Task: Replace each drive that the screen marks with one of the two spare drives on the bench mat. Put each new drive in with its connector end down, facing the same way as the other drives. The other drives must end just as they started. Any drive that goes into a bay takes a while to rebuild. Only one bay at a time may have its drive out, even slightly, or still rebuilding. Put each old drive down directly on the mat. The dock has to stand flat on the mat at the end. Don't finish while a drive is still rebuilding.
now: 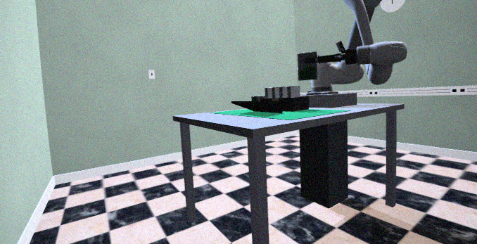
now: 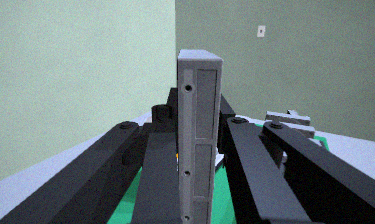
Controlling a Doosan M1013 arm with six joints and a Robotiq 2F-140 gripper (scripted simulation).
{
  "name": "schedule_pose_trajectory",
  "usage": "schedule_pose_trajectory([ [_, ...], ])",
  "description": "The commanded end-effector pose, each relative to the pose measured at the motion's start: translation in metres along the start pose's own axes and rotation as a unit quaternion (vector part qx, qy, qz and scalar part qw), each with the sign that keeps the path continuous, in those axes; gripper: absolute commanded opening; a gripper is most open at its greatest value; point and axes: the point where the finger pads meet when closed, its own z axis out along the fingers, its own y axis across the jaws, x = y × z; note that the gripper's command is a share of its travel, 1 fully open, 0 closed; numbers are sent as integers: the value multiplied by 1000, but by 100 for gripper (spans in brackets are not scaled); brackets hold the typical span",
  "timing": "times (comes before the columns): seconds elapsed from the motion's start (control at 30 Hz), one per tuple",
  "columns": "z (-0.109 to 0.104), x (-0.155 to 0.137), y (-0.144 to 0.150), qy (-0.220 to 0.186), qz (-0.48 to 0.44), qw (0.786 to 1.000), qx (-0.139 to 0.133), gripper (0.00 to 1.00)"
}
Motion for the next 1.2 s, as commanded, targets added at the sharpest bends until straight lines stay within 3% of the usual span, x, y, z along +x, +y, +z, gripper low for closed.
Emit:
schedule_pose_trajectory([
  [0.0, -1, 1, 4, 0, 0, 1000, 0, 10],
  [1.17, -8, 1, 48, 0, 0, 1000, 0, 10],
])
